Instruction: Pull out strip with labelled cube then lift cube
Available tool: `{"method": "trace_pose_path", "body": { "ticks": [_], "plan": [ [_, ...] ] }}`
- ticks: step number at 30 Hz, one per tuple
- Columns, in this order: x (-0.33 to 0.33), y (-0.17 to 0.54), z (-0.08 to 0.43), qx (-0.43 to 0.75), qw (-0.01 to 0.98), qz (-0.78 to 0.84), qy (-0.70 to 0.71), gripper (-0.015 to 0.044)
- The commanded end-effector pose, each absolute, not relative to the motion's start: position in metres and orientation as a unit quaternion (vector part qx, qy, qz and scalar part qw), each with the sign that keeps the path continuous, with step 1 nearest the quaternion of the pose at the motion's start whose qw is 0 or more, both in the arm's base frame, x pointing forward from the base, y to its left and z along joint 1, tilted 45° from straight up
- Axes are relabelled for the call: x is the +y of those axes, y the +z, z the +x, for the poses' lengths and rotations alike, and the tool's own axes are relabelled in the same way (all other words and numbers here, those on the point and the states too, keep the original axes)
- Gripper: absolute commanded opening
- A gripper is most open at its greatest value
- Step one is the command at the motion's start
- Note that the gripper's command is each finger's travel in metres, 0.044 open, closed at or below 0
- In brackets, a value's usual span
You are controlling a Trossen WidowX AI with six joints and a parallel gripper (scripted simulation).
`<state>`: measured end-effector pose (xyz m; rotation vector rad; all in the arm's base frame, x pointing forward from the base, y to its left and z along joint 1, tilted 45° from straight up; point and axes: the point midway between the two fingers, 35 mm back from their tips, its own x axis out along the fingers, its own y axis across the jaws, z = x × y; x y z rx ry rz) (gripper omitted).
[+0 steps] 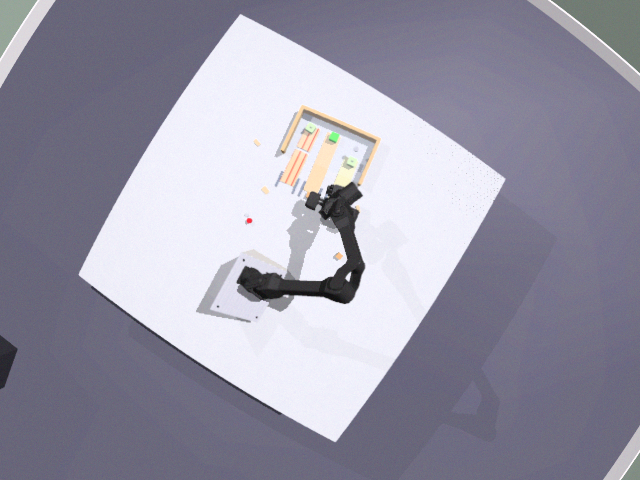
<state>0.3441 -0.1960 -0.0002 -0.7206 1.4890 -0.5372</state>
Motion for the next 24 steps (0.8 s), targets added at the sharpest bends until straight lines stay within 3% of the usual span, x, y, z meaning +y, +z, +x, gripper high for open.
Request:
{"method": "trace_pose_path", "body": {
  "ticks": [1, 24],
  "plan": [
    [-0.2, -0.006, 0.329, 0.665, 0.637, -0.314, -0.234, 0.0],
    [-0.202, -0.004, 0.296, 0.666, 0.636, -0.314, -0.233, 0.0]
  ]
}}
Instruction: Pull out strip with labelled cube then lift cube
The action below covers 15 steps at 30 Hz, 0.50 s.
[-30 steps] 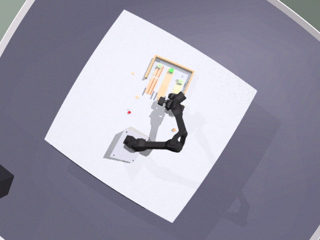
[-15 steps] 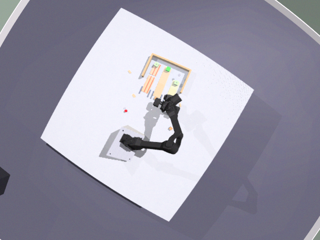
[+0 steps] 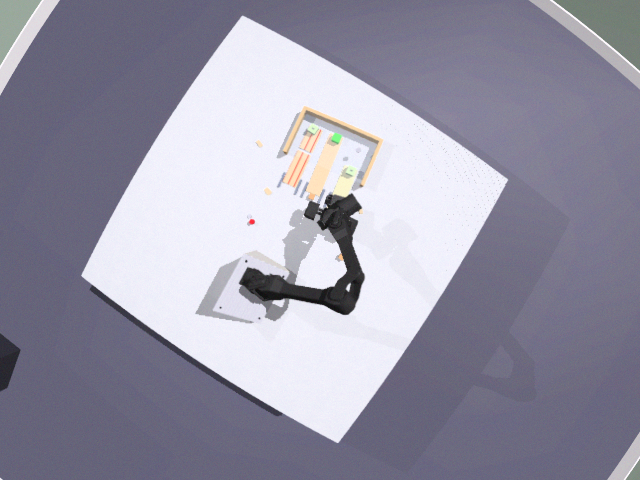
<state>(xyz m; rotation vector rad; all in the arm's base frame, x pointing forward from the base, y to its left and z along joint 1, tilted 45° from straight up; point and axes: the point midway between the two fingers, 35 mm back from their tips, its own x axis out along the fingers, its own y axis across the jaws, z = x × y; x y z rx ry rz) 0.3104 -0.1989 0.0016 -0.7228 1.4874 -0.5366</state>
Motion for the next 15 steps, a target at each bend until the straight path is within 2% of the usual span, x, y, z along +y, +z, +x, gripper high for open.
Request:
{"method": "trace_pose_path", "body": {
  "ticks": [1, 15],
  "plan": [
    [-0.202, -0.004, 0.294, 0.666, 0.636, -0.314, -0.233, 0.0],
    [-0.204, -0.003, 0.274, 0.666, 0.635, -0.314, -0.233, 0.0]
  ]
}}
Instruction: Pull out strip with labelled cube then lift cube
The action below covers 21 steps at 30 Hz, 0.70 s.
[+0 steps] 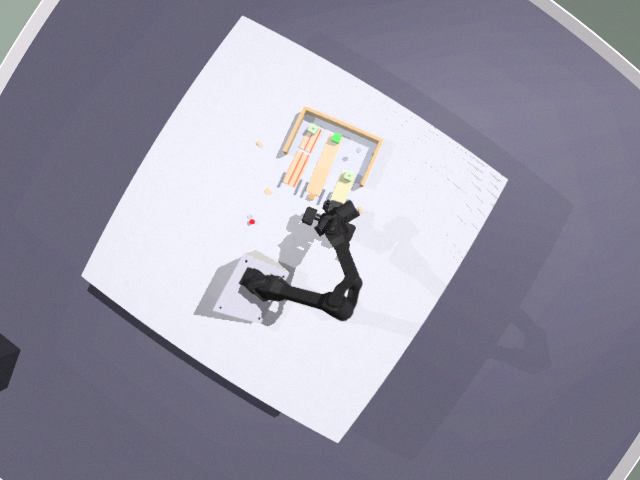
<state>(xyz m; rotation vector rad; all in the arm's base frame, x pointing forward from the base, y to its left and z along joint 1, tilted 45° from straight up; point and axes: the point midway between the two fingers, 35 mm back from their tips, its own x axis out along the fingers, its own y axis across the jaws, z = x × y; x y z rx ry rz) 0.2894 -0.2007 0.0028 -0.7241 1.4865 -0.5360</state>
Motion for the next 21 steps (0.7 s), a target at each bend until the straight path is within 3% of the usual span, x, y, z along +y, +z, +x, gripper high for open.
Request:
{"method": "trace_pose_path", "body": {
  "ticks": [1, 21],
  "plan": [
    [-0.204, -0.003, 0.273, 0.666, 0.635, -0.314, -0.233, 0.0],
    [-0.206, -0.002, 0.247, 0.667, 0.635, -0.314, -0.233, 0.0]
  ]
}}
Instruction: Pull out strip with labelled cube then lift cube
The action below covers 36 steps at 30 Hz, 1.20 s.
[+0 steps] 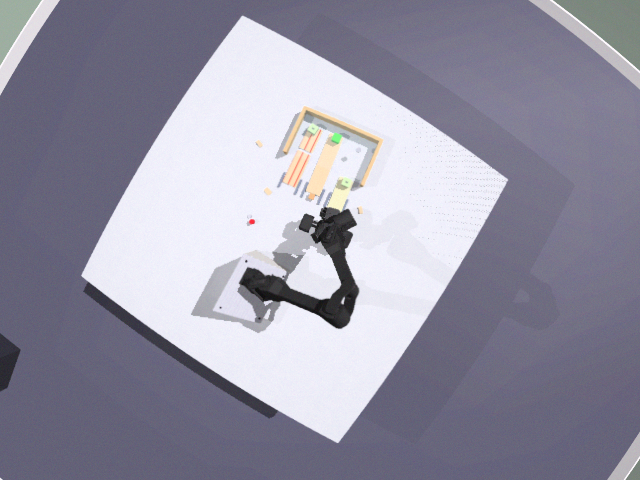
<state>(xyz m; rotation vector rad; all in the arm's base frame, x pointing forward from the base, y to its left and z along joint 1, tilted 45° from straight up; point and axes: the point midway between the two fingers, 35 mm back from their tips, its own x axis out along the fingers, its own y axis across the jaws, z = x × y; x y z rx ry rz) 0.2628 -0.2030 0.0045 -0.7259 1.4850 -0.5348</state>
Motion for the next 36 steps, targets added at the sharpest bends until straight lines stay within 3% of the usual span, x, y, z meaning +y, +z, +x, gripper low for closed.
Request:
{"method": "trace_pose_path", "body": {
  "ticks": [1, 36],
  "plan": [
    [-0.206, -0.002, 0.246, 0.667, 0.635, -0.314, -0.233, 0.0],
    [-0.208, 0.0, 0.217, 0.667, 0.634, -0.315, -0.233, 0.0]
  ]
}}
